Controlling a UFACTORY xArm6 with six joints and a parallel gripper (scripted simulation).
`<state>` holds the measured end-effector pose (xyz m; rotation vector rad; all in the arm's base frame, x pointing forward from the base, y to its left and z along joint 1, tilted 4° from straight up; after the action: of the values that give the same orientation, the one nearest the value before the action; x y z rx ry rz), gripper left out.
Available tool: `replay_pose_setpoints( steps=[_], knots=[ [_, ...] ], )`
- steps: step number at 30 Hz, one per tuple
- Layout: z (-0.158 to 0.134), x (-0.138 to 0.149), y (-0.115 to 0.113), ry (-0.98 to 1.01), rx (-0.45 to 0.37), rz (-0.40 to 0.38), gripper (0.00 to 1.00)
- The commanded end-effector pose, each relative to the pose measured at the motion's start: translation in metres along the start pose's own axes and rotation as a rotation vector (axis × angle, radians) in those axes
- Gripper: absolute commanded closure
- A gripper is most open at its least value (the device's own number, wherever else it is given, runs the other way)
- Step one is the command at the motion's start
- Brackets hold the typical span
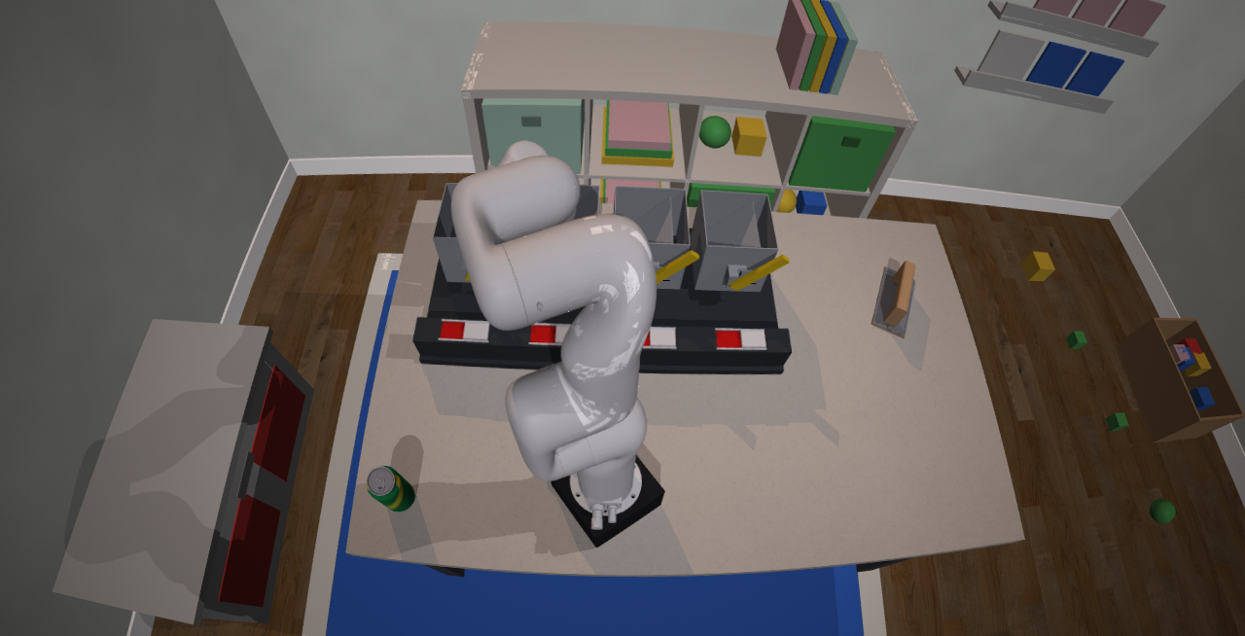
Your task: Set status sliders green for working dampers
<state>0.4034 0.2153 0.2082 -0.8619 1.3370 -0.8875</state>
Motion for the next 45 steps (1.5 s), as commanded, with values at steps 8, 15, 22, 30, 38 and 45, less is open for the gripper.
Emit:
replay_pose_setpoints(
  steps=[8, 15, 22, 30, 38, 45],
  knots=[
    [0.001, -0.0009, -0.0013, -0.001, 0.004, 0.001, 0.81],
    [0.001, -0.0009, -0.0013, -0.001, 0.004, 0.001, 0.81],
    [0.001, -0.0009, -0.0013, -0.001, 0.004, 0.001, 0.81],
    [0.001, -0.0011, -0.0013, -0.001, 0.004, 0.001, 0.81],
    [0.001, -0.0022, -0.0013, -0.001, 0.004, -0.006, 0.81],
    [0.001, -0.0056, -0.0012, -0.001, 0.004, -0.025, 0.81]
  ],
)
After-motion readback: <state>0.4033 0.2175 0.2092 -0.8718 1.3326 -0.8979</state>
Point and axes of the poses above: the point where the finger pads meet when closed, its own y axis out along the fingers, its own x axis across the jaws, z = x × y, the point moved 8 cm from there along -y, back along the fingers
